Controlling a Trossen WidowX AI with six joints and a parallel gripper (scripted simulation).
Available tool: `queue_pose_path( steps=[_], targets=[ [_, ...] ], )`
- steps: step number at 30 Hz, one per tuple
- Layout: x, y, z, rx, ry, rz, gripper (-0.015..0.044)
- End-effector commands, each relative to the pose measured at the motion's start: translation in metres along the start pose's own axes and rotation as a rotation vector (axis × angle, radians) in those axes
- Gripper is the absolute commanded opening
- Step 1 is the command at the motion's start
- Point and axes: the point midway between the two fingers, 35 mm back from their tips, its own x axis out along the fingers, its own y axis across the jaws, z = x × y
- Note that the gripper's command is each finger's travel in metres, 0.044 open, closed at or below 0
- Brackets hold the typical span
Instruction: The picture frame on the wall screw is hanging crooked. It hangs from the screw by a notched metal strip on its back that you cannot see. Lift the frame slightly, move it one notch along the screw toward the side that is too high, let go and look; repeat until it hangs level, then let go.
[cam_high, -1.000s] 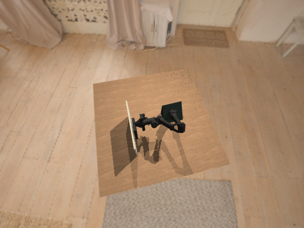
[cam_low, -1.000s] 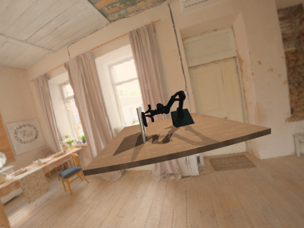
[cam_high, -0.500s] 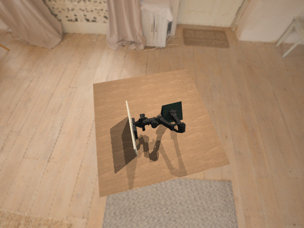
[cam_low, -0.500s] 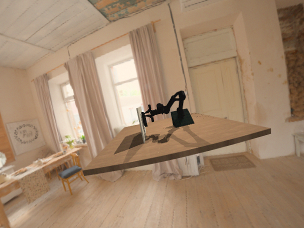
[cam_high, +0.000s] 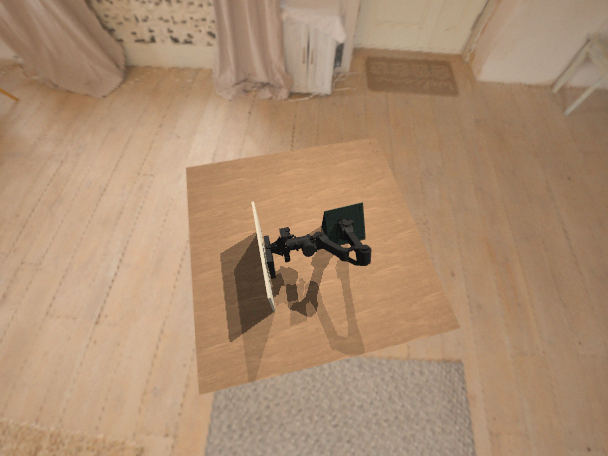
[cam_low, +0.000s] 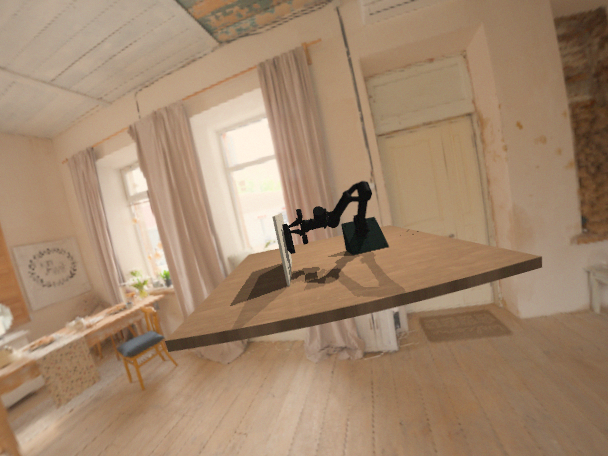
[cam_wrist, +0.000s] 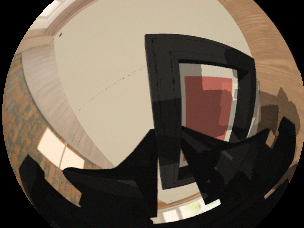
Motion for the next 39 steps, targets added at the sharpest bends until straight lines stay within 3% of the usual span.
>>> queue_pose_path(
  steps=[1,39],
  targets=[
    [0.001,0.0035,-0.0064,-0.006,0.016,0.014,0.0],
    [0.0011,-0.0025,-0.0048,-0.006,0.016,0.014,0.0]
  ],
)
